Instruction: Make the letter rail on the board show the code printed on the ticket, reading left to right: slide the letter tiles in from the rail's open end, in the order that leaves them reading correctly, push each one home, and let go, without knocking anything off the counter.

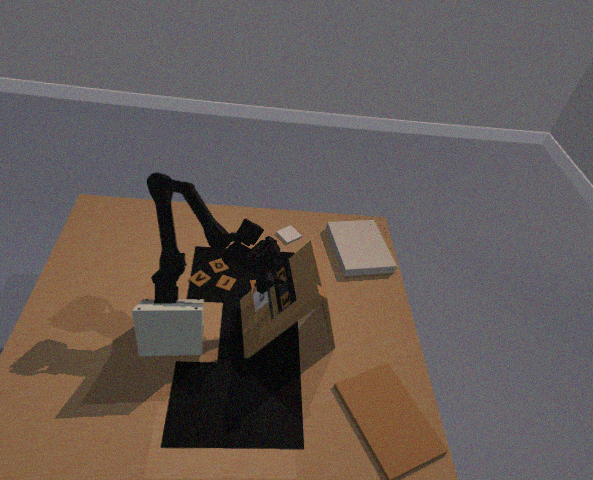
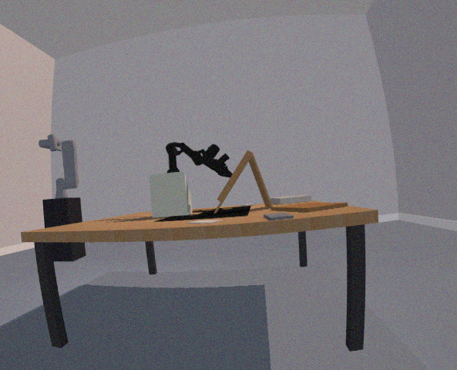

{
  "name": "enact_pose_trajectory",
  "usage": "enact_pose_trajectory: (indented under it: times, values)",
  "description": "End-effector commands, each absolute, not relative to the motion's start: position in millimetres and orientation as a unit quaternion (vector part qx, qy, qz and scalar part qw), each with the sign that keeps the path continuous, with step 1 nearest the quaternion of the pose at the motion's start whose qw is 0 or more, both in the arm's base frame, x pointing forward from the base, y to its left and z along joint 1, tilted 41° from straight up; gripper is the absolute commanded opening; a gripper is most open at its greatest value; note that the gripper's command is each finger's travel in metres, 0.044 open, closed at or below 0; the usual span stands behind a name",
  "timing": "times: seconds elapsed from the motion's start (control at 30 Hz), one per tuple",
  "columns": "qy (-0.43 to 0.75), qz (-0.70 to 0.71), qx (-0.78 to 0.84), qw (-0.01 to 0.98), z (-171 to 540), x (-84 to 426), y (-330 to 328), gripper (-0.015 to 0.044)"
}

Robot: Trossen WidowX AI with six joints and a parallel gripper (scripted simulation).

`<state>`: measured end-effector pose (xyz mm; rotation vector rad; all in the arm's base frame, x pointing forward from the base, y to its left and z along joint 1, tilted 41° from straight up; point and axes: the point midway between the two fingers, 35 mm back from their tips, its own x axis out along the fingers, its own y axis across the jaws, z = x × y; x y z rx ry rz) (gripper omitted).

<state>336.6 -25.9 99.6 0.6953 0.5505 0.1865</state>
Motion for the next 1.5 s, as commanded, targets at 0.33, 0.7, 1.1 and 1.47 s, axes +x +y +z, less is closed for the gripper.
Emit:
enact_pose_trajectory:
  times: [0.33, 0.7, 1.1, 1.47]
  values:
    - [0.268, 0.093, 0.334, 0.899, 92.8, 336.4, -32.2, 0.0]
    - [0.268, 0.093, 0.334, 0.899, 88.9, 336.8, -37.6, 0.0]
    - [0.268, 0.093, 0.334, 0.899, 84.6, 337.0, -43.3, 0.0]
    - [0.268, 0.093, 0.334, 0.899, 80.4, 337.0, -48.4, 0.0]
